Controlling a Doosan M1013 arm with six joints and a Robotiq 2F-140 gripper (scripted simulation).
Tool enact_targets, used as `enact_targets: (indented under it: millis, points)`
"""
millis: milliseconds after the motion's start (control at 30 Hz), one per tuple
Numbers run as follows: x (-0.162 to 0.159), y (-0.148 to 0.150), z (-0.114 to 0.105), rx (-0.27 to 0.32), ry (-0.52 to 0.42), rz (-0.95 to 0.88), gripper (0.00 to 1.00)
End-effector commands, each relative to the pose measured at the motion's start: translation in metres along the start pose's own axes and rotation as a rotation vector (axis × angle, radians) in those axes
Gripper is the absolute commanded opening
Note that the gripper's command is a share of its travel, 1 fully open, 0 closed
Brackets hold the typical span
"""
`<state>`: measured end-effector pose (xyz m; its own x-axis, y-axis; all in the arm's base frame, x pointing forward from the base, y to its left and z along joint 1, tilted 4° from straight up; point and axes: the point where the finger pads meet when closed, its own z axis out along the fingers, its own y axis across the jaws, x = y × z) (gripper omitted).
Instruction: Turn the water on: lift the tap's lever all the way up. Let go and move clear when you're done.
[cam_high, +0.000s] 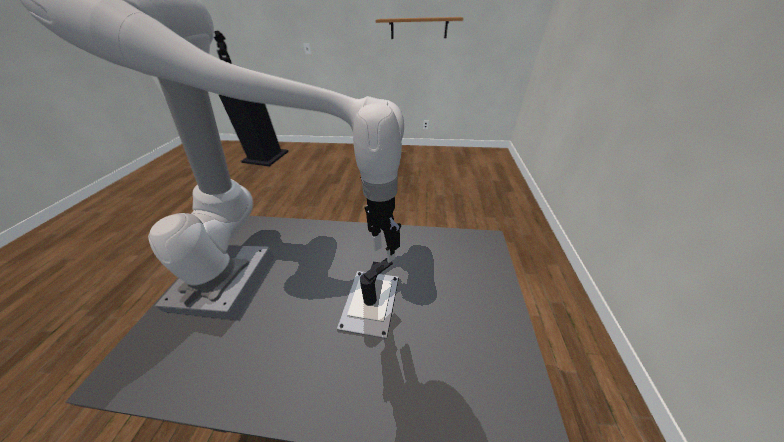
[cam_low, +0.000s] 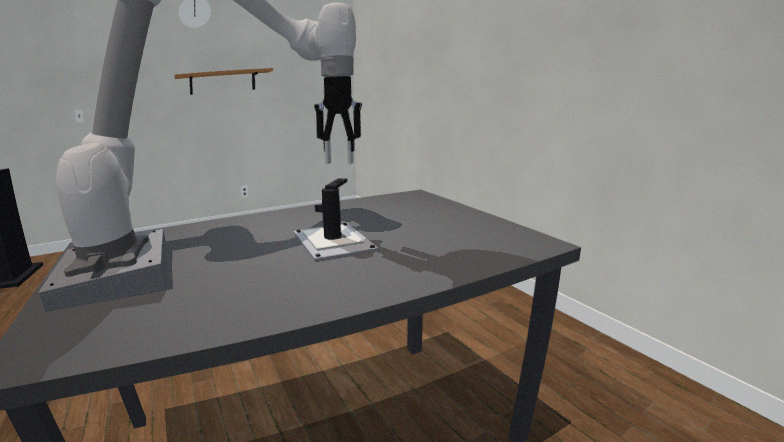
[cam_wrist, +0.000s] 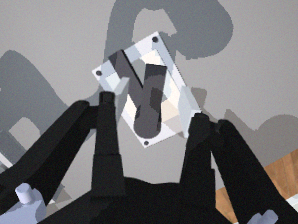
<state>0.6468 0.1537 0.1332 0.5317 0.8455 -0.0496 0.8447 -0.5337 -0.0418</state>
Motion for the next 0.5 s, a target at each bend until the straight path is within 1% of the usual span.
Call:
enact_targets:
  millis: [0, 233, 467]
  points:
    - [0.000, 0.000, 0.005, 0.000, 0.000, 0.000, 0.40]
    - [0.000, 0.000, 0.017, 0.000, 0.000, 0.000, 0.40]
    - [0.000, 0.000, 0.024, 0.000, 0.000, 0.000, 0.40]
